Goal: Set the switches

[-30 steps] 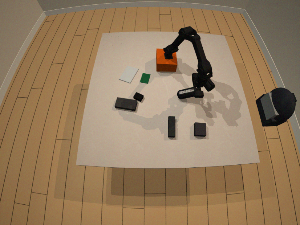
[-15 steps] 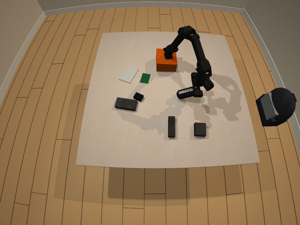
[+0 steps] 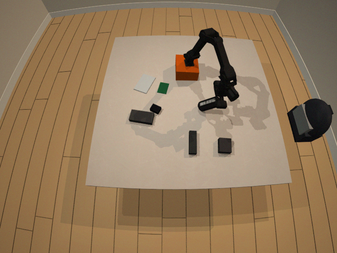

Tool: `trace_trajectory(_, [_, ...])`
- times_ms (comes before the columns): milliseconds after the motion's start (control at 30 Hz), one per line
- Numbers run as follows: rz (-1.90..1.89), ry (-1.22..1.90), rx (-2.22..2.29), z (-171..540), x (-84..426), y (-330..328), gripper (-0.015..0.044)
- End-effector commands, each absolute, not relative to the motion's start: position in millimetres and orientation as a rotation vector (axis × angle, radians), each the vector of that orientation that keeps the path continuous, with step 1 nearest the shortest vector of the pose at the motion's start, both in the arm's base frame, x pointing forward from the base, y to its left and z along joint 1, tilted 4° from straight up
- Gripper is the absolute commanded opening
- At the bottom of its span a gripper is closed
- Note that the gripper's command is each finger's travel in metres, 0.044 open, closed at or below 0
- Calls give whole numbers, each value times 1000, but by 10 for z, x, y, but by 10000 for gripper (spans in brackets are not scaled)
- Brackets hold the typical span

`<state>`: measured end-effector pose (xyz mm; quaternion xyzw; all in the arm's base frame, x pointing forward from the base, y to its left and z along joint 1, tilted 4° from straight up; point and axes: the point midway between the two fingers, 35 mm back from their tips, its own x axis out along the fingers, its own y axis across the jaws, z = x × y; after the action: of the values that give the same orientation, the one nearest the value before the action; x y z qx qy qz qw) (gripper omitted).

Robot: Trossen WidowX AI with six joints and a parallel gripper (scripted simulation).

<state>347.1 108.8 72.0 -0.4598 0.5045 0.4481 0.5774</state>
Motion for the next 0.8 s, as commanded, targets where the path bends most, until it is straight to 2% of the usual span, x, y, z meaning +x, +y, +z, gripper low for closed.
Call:
trace_trajectory(0, [1042, 1177, -1080, 770, 3465, 1038, 336])
trace_trajectory(767, [1042, 1178, -1081, 856, 3429, 875, 336])
